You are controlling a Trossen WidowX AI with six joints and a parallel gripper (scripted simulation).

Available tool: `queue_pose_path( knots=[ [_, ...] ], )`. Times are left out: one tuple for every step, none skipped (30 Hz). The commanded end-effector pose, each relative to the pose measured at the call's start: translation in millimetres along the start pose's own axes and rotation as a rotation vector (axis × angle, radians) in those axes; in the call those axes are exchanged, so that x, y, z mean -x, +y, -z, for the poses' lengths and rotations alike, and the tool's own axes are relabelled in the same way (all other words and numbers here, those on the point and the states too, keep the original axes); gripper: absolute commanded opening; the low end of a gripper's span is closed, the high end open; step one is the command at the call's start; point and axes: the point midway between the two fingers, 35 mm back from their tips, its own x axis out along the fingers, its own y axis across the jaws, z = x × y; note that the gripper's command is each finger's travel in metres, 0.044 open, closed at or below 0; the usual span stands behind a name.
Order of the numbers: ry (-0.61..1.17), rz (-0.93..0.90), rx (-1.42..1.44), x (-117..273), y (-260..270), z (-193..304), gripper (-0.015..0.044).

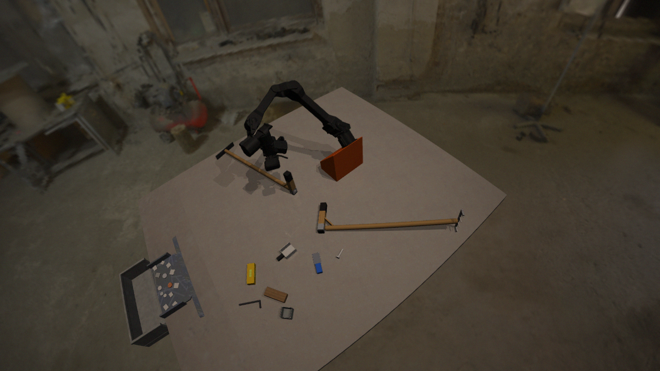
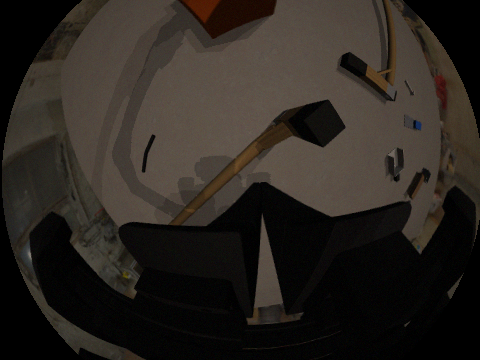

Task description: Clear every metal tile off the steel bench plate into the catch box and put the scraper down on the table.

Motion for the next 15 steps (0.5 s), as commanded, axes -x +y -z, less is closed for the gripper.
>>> queue_pose_path(
  knots=[
    [0.002,-0.002,-0.078,-1.6,0.6,0.5,0.0000],
    [0.002,-0.002,-0.093,-1.8,0.6,0.5,0.0000],
    [0.002,-0.002,-0.109,-2.1,0.6,0.5,0.0000],
    [0.002,-0.002,-0.125,-2.3,0.6,0.6,0.0000],
    [0.002,-0.002,-0.141,-2.5,0.6,0.6,0.0000],
    [0.002,-0.001,-0.156,-2.8,0.5,0.6,0.0000],
    [0.002,-0.001,-0.172,-3.0,0.5,0.6,0.0000],
    [0.002,-0.001,-0.188,-3.2,0.5,0.7,0.0000],
    [0.002,-0.001,-0.204,-3.5,0.5,0.7,0.0000],
    [0.002,-0.001,-0.220,-3.7,0.5,0.7,0.0000],
    [0.002,-0.001,-0.235,-3.9,0.5,0.7,0.0000],
    [0.002,-0.001,-0.251,-4.2,0.4,0.8,0.0000],
    [0.002,-0.001,-0.267,-4.4,0.4,0.8,0.0000],
    [0.002,0.000,-0.283,-4.6,0.4,0.8,0.0000],
    [0.002,0.000,-0.299,-4.8,0.4,0.8,0.0000]
  ],
)
